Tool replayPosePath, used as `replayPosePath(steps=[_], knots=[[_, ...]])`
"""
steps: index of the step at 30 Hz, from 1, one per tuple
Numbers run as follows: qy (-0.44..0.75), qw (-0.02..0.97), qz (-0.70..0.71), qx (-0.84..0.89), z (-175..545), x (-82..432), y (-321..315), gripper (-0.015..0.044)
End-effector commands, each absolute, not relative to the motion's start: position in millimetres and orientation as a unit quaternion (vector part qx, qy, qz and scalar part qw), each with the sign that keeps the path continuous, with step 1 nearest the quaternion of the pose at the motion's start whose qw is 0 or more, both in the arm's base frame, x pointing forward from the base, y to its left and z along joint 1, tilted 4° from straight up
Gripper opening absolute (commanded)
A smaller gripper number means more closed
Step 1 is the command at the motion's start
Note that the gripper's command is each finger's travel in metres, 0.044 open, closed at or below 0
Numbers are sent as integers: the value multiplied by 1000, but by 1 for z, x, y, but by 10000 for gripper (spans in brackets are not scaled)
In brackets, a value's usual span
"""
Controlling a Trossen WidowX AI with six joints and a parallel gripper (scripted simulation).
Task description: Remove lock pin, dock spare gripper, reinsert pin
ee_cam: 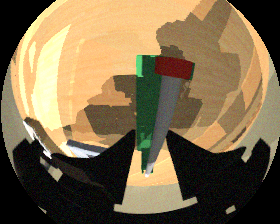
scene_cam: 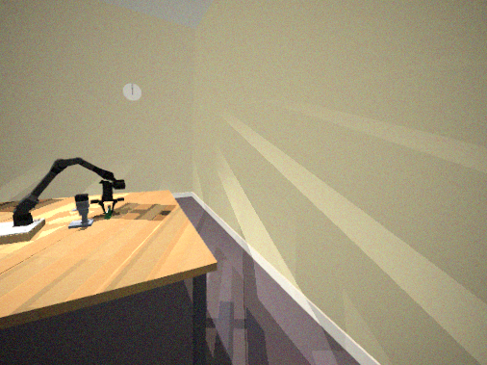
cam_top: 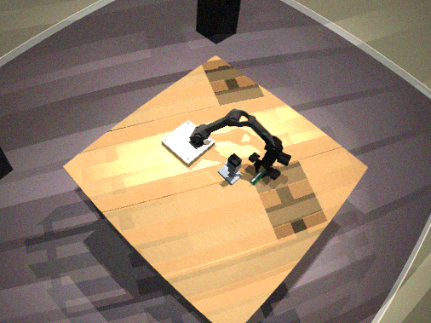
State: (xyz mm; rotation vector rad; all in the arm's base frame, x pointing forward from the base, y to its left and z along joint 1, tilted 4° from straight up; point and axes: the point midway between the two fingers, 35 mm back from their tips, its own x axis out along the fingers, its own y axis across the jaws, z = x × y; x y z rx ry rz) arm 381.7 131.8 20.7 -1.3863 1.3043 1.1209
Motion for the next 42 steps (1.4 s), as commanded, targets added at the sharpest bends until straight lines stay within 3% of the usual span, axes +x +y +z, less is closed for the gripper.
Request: replayPosePath(steps=[1, 21, 27, 42], knots=[[528, 450, 454, -559, 19, 381, 132, 180], [528, 450, 454, -559, 19, 381, 132, 180], [528, 450, 454, -559, 19, 381, 132, 23], [528, 450, 454, -559, 29, 382, 132, 0]])
